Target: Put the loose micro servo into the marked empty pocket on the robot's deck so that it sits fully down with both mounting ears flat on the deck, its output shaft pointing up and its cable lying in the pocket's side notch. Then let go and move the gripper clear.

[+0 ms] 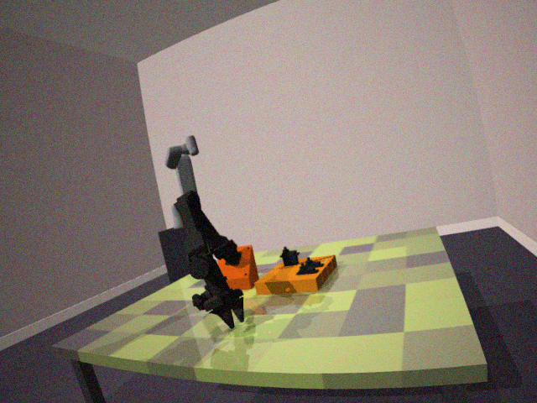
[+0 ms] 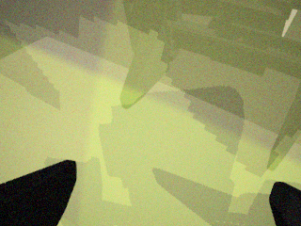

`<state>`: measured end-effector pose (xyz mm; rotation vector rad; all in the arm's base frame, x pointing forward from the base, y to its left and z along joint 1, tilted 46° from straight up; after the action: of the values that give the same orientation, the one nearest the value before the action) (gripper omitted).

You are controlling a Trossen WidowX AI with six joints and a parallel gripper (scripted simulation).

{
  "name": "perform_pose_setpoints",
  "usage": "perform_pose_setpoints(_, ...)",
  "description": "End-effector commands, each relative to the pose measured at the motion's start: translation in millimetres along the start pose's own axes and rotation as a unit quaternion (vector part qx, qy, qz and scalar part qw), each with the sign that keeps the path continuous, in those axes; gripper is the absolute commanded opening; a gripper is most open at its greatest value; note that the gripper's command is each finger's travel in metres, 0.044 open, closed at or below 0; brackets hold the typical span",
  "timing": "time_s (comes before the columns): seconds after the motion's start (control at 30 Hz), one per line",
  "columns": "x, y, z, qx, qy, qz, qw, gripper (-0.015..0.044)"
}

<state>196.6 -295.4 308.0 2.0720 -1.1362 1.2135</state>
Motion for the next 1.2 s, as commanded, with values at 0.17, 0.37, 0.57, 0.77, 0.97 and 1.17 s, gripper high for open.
perform_pose_setpoints(0.17,-29.3,-46.0,16.2,0.038,-0.06,-0.065,0.995,0.044)
perform_pose_setpoints(0.37,-50.9,-79.2,22.6,0.064,-0.1,-0.123,0.985,0.044)
perform_pose_setpoints(0.57,-75.0,-112.6,25.3,0.091,-0.137,-0.191,0.968,0.044)
perform_pose_setpoints(0.77,-101.0,-144.4,23.9,0.116,-0.17,-0.263,0.942,0.044)
perform_pose_setpoints(0.97,-128.5,-172.9,18.1,0.137,-0.201,-0.337,0.91,0.044)
perform_pose_setpoints(1.17,-155.9,-199.2,8.8,0.158,-0.223,-0.409,0.871,0.044)
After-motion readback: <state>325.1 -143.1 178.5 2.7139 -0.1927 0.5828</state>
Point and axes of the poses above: the point midway between the two fingers, 35 mm back from their tips, its own z axis out along the fingers, its own x axis across the jaws, y = z × x, the point moved 5 cm from there along -z, back along the fingers, and after that the axes turned 6 degrees about -z, right-handed, at the moved point
